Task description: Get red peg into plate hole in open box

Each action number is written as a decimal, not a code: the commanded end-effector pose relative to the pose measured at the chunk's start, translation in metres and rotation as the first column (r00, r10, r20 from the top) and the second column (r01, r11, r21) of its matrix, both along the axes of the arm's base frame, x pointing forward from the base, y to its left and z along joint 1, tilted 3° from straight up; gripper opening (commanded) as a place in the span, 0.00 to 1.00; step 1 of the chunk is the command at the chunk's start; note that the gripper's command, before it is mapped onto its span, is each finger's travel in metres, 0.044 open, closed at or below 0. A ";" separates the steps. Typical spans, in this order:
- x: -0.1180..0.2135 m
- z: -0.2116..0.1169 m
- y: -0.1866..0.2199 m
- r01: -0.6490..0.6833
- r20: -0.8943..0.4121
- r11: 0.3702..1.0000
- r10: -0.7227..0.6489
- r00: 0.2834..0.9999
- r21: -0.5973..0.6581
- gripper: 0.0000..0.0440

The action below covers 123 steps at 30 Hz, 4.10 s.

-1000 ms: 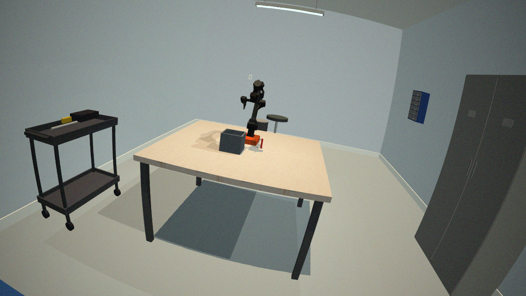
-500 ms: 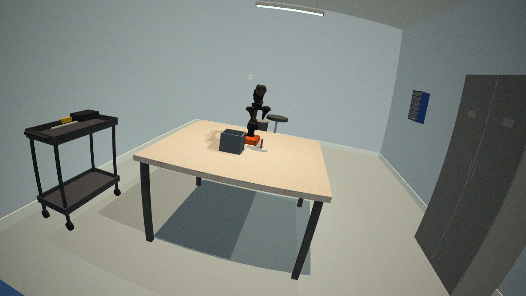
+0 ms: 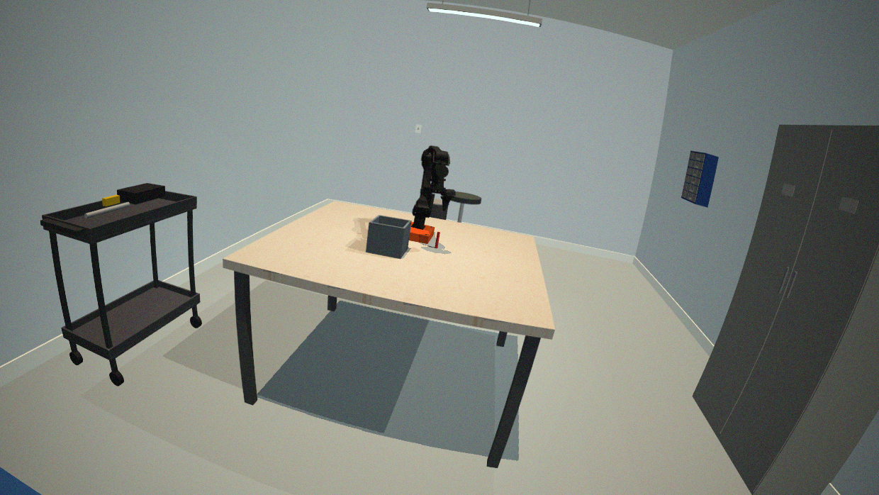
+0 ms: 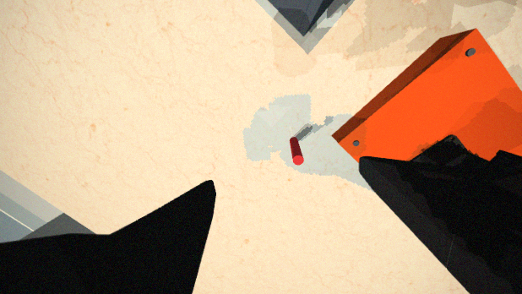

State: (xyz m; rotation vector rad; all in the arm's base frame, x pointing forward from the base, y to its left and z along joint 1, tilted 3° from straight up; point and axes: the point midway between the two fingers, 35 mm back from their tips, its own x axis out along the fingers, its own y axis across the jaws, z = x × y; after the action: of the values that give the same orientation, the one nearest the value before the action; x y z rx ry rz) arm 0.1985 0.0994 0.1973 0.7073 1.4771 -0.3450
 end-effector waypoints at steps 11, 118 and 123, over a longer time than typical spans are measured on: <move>-0.033 -0.038 0.017 0.216 -0.214 0.974 -0.226 0.950 -0.068 1.00; 0.050 0.003 -0.056 0.554 0.120 0.831 -0.556 0.822 0.054 0.00; 0.057 0.003 -0.073 0.578 0.118 0.816 -0.577 0.808 0.029 0.00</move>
State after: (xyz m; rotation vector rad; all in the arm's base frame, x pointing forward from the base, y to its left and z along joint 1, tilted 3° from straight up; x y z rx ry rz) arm 0.2517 0.0355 0.1986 1.1604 1.1221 -0.7428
